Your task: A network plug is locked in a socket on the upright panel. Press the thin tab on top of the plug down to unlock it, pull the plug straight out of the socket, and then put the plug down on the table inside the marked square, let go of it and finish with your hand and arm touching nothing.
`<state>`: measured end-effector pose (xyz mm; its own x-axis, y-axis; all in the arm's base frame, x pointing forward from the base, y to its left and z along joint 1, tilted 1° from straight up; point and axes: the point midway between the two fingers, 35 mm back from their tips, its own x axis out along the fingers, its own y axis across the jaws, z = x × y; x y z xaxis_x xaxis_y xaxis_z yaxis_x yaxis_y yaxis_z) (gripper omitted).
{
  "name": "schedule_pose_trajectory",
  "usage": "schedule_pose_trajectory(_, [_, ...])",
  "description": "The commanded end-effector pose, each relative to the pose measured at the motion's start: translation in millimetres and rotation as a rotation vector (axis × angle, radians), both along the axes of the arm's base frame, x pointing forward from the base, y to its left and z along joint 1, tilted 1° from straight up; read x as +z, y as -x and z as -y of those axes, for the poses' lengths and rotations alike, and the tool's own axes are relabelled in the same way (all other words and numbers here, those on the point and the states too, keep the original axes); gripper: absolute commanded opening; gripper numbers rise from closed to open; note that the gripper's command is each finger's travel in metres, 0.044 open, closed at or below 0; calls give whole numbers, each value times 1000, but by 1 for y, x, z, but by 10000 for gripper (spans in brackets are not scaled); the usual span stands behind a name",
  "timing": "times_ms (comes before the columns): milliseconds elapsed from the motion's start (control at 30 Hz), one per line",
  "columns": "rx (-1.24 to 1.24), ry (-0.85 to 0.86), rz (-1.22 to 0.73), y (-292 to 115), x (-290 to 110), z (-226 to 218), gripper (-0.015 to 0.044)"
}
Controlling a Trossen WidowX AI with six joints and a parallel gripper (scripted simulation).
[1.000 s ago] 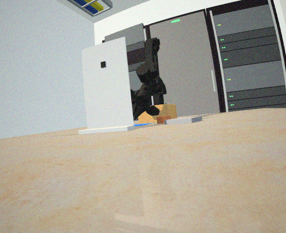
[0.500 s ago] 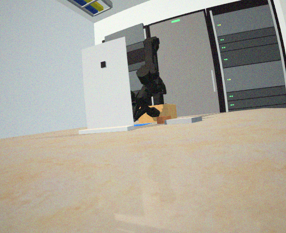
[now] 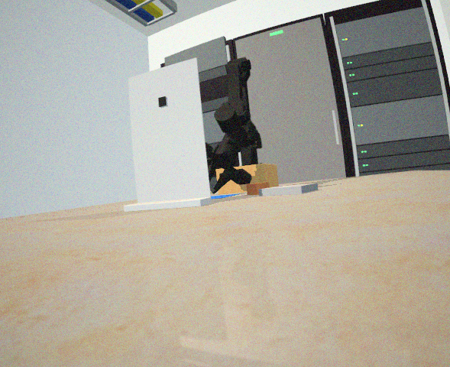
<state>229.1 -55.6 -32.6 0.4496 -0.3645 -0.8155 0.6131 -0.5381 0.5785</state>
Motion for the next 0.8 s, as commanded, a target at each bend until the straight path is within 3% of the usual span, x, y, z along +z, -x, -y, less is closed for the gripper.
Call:
schedule_pose_trajectory(0, [0,0,-2,0,0,0,156])
schedule_pose_trajectory(767, [-2,-1,-2,6,11,-5,156])
